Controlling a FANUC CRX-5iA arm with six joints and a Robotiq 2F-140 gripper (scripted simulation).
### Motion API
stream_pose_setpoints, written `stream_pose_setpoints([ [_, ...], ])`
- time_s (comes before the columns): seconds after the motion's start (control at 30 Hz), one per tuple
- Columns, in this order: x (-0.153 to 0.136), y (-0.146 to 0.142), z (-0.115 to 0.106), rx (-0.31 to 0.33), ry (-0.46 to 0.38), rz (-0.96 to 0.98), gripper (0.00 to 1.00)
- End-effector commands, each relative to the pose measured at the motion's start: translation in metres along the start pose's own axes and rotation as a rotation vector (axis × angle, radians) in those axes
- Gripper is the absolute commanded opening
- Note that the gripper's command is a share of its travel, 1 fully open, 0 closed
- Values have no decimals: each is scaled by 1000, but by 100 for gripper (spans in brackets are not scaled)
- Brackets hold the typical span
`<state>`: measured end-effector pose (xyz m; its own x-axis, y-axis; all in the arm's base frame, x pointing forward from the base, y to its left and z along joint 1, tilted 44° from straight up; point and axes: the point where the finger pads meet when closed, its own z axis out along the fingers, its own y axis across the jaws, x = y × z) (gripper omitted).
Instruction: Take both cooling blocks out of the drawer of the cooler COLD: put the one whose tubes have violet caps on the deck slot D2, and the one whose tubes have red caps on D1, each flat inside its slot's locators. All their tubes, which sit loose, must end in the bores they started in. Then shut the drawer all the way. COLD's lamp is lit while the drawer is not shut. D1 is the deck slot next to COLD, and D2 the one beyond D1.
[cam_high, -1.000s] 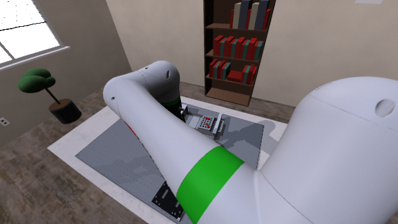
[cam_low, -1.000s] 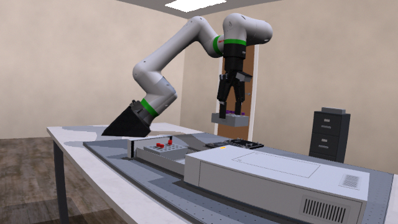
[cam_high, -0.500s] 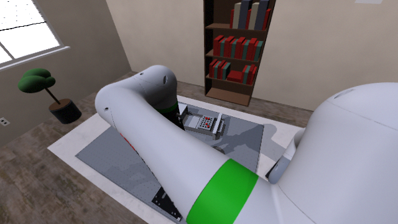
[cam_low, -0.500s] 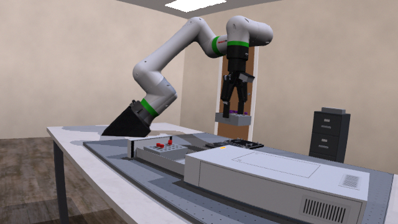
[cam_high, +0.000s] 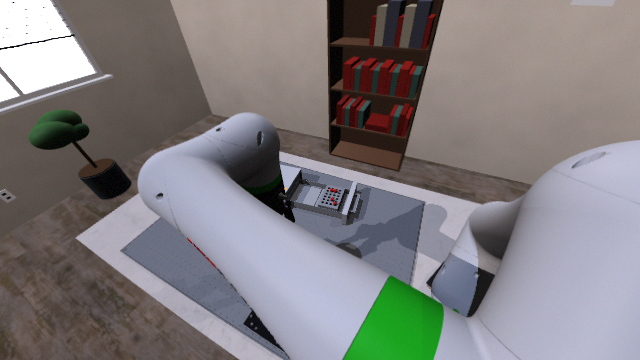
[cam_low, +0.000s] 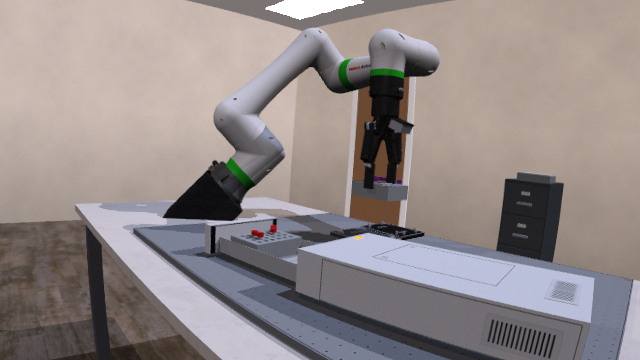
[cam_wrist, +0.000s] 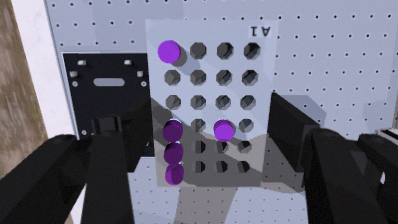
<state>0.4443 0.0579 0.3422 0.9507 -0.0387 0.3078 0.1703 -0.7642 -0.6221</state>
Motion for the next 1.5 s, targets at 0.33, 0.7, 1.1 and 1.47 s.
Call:
stream_pose_setpoints([
  [0.33, -10, -31, -1, -1, 1, 0, 10],
  [0.7, -18, -54, -1, -1, 1, 0, 10],
  [1.1, -27, -79, -1, -1, 1, 0, 10],
  [1.47, -36, -107, -1, -1, 2, 0, 10],
])
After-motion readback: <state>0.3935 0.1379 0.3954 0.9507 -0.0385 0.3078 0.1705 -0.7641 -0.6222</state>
